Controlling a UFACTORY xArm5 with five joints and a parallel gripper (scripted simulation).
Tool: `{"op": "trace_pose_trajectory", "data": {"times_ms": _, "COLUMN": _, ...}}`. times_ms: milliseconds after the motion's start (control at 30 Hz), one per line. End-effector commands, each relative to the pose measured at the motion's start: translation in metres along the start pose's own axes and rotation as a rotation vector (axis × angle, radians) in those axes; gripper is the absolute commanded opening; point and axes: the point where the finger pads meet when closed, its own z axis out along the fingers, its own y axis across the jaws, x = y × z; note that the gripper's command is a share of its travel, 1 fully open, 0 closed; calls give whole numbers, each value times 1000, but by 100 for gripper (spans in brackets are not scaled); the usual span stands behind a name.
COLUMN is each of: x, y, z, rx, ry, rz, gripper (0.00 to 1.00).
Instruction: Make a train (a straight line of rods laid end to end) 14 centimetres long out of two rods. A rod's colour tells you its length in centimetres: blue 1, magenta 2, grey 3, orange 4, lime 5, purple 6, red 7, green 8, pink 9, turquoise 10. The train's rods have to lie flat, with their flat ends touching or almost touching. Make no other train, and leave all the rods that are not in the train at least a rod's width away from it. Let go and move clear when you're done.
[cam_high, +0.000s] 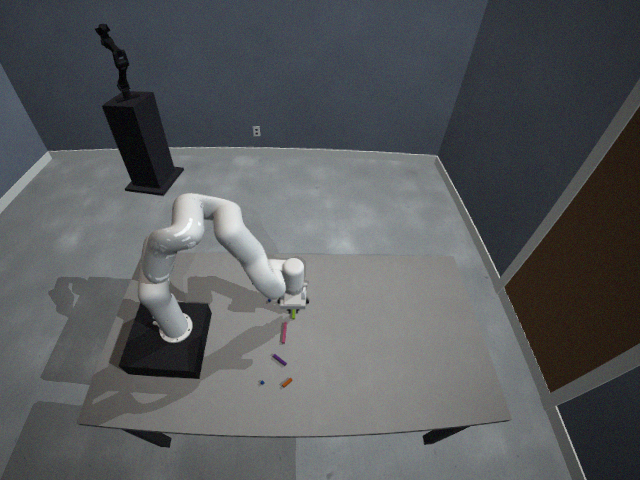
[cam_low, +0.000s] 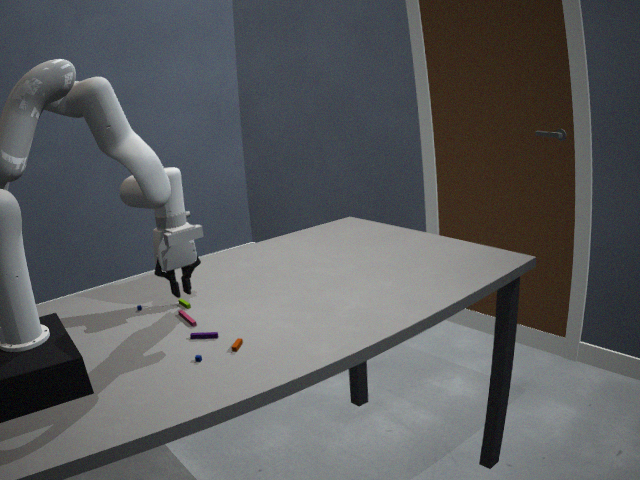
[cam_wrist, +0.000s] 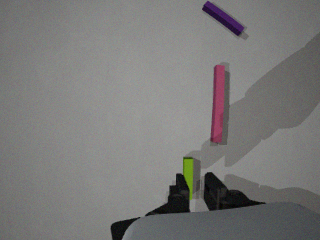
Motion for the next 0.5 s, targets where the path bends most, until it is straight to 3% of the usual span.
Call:
{"op": "trace_pose_trajectory", "data": {"times_ms": 0, "x": 0, "y": -2, "z": 5, "rx": 4, "ry": -1, "rz": 0, "gripper": 24}}
{"op": "trace_pose_trajectory", "data": {"times_ms": 467, "x": 0, "y": -2, "z": 12, "rx": 4, "ry": -1, "rz": 0, "gripper": 24}}
